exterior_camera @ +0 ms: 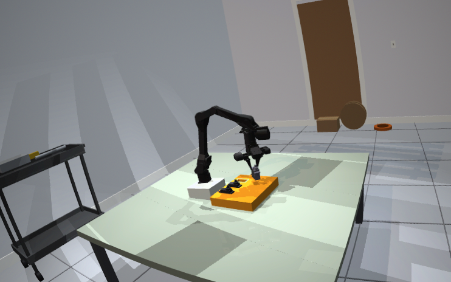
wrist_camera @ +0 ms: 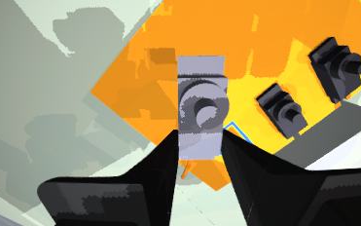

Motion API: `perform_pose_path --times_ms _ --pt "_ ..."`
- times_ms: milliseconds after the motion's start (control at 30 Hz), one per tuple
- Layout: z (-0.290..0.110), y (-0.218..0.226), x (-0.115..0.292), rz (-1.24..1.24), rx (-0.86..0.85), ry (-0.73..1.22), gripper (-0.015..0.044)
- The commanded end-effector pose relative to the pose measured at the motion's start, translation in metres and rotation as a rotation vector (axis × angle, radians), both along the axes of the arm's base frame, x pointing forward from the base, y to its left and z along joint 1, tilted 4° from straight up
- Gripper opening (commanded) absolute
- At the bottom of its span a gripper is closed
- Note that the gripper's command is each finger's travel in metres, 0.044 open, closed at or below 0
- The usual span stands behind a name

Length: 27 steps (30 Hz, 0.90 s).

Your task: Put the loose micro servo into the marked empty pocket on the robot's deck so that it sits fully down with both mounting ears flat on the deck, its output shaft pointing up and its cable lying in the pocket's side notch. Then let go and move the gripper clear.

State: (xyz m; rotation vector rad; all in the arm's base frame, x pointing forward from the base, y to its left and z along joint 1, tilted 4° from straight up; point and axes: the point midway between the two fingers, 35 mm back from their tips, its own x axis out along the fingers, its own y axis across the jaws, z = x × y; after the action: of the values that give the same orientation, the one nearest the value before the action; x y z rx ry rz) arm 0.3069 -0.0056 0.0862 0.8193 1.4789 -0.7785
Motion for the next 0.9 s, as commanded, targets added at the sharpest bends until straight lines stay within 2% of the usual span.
perform_pose_path --times_ms 0,567,867 --pt "0.0022 0.0003 0.0018 0.159 0.008 -0.015 0.0" --pt "0.0022 0.0003 0.0018 0.736 0.027 -0.043 0.0" --pt "0.0023 0.0008 -0.0002 0.758 0.028 -0.044 0.0"
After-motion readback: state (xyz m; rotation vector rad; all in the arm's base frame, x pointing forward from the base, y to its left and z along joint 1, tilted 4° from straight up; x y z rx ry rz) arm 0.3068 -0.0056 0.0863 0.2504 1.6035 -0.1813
